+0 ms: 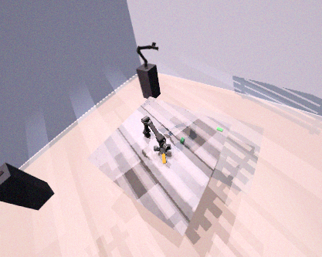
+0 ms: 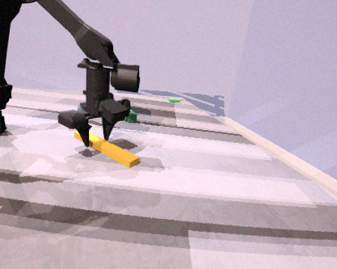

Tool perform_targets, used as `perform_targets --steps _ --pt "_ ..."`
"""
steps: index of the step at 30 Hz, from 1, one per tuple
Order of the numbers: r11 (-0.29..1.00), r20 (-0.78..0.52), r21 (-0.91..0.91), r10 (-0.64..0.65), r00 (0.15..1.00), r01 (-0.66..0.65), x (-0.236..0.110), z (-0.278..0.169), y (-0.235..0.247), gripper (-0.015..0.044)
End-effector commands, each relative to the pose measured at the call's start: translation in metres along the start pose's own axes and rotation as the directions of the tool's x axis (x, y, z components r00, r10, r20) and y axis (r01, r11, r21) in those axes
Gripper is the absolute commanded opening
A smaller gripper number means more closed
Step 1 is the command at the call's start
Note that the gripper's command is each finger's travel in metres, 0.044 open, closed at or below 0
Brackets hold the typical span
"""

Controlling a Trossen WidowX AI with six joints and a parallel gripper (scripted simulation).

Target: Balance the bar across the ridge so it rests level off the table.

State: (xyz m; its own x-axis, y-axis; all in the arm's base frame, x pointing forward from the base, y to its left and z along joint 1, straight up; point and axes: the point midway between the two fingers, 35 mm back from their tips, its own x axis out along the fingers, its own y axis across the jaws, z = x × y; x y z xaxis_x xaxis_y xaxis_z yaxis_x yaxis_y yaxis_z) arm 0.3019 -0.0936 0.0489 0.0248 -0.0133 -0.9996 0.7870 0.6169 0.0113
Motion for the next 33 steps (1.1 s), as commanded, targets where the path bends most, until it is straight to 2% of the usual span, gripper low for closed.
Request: perform_targets --steps 1,4,12,16,33 --pt "1.0 0.0 0.0 0.0 1.0 0.0 0.0 0.0 0.0 0.0236" --pt "1.0 0.0 0.0 0.0 1.0 0.0 0.0 0.0 0.0 0.0157" --pt "1.0 0.0 0.0 0.0 1.0 0.0 0.0 0.0 0.0 0.0104" --pt "1.0 0.0 0.0 0.001 1.0 -0.001 -0.006 0.001 0.001 0.0" --pt "1.0 0.0 0.002 0.003 1.0 -0.003 -0.049 0.005 0.003 0.0"
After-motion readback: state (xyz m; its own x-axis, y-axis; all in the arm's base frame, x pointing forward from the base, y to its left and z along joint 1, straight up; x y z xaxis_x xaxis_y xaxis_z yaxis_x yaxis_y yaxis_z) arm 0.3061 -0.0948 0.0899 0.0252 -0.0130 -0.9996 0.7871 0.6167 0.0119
